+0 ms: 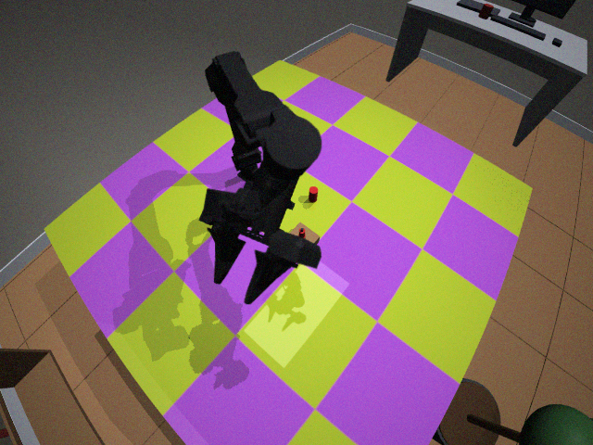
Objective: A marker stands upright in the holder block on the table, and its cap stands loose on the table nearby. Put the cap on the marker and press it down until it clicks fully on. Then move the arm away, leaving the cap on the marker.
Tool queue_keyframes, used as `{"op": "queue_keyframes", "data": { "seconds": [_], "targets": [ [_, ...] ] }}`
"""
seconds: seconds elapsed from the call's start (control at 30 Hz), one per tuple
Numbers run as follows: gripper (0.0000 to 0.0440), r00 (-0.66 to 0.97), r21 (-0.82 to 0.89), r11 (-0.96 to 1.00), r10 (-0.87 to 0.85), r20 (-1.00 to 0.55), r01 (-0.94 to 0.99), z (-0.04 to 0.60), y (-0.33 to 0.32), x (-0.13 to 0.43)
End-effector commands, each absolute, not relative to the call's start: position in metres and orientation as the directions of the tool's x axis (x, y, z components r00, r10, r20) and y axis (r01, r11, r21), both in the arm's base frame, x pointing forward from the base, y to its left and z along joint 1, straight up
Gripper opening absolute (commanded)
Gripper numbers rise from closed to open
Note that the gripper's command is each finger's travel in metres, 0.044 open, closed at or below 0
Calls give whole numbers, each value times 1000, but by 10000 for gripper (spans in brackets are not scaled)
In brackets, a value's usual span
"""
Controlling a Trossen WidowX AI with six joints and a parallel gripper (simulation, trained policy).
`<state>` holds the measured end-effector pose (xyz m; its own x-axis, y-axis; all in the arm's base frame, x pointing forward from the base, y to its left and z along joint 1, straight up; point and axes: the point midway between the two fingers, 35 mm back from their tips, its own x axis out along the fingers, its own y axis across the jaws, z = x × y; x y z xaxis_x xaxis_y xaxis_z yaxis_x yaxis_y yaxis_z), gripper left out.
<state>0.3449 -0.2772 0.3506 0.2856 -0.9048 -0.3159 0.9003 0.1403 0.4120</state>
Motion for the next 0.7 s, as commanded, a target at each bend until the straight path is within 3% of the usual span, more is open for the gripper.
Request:
{"op": "queue_keyframes", "data": {
  "seconds": [0.0, 0.67],
  "targets": [
    [305, 301, 416, 143, -890, -344, 898, 342, -270, 351],
    [308, 371, 440, 143, -789, -491, 886, 305, -219, 374]
  ]
}}
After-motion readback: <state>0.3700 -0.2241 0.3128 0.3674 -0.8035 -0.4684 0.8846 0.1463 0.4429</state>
